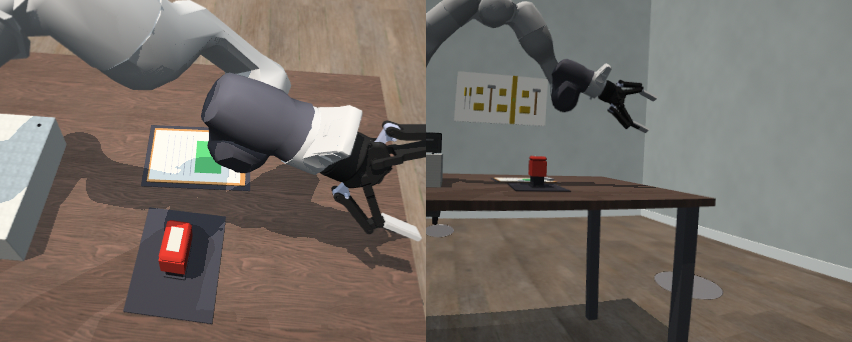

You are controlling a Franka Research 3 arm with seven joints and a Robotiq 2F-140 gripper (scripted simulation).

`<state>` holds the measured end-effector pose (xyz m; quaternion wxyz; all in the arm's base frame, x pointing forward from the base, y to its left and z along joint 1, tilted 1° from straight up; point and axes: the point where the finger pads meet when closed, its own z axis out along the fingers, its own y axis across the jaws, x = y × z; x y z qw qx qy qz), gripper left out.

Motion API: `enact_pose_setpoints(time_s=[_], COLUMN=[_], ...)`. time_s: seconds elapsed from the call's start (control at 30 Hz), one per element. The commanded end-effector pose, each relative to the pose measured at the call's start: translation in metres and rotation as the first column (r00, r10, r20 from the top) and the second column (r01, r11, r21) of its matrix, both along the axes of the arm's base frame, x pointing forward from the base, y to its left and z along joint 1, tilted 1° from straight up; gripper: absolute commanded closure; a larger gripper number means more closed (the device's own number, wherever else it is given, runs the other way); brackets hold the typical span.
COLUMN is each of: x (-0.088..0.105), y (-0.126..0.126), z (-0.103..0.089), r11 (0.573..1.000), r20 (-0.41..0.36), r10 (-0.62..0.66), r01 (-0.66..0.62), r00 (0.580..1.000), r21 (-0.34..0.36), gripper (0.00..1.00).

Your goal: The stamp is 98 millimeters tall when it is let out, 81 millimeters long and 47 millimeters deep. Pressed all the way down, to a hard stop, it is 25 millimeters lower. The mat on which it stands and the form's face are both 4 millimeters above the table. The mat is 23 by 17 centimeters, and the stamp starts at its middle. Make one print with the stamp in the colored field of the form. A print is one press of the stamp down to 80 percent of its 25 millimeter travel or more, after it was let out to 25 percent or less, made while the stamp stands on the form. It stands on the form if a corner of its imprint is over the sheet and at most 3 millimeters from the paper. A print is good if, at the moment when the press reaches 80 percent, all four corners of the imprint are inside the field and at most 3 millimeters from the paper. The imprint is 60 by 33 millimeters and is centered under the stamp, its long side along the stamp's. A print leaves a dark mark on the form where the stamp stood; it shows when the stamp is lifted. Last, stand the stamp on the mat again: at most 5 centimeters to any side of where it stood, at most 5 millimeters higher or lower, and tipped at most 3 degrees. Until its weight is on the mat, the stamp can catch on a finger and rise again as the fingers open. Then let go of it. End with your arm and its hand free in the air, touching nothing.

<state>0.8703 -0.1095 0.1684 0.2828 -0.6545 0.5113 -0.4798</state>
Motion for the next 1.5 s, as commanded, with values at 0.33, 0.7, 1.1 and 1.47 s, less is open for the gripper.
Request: enact_pose_setpoints(time_s=[0.33, 0.7, 1.1, 1.47], x=[-0.002, -0.015, -0.033, -0.033], y=[0.003, 0.007, 0.006, 0.006], z=[-0.010, -0.023, -0.034, -0.034], r11=[1.000, 1.000, 0.999, 0.999], r20=[-0.044, -0.131, -0.221, -0.221], r10=[0.012, 0.020, 0.017, 0.017], r01=[-0.012, -0.023, -0.023, -0.023], r00=[0.999, 0.991, 0.975, 0.975], r21=[-0.012, -0.020, -0.025, -0.025], gripper=[0.00, 0.00, 0.00, 0.00])
